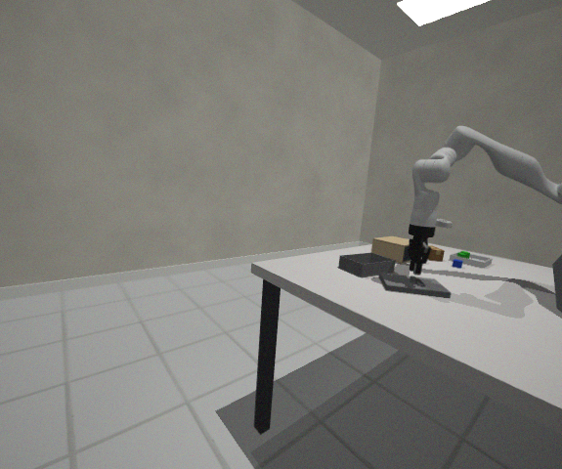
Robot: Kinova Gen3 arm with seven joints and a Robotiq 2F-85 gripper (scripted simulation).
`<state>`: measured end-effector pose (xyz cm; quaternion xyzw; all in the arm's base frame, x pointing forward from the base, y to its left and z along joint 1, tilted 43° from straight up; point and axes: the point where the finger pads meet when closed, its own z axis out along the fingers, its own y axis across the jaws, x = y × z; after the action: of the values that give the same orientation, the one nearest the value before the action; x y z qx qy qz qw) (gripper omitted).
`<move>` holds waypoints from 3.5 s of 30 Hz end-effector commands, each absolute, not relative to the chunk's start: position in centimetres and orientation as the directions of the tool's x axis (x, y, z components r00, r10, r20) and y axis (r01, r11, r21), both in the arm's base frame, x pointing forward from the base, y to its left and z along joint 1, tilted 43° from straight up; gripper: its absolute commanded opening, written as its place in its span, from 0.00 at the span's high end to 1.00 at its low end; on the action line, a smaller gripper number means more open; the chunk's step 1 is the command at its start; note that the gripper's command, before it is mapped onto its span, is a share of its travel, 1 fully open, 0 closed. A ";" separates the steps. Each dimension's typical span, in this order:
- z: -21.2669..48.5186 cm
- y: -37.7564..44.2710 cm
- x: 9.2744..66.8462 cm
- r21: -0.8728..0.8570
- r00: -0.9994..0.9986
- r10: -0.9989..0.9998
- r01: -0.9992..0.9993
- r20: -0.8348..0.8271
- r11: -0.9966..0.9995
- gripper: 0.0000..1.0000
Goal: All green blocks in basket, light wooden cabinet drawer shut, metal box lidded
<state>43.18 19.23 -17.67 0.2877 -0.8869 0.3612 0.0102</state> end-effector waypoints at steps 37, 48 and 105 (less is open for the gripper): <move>-17.3 19.2 44.0 -0.636 -0.831 -0.510 -0.519 0.220 0.571 0.52; -17.3 19.2 44.0 -0.636 -0.831 -0.510 -0.519 0.221 0.571 0.52; -19.3 17.3 44.6 -0.643 -0.836 -0.504 -0.511 0.216 0.571 0.52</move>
<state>44.34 17.37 -19.11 0.2881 -0.8858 0.3637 0.0079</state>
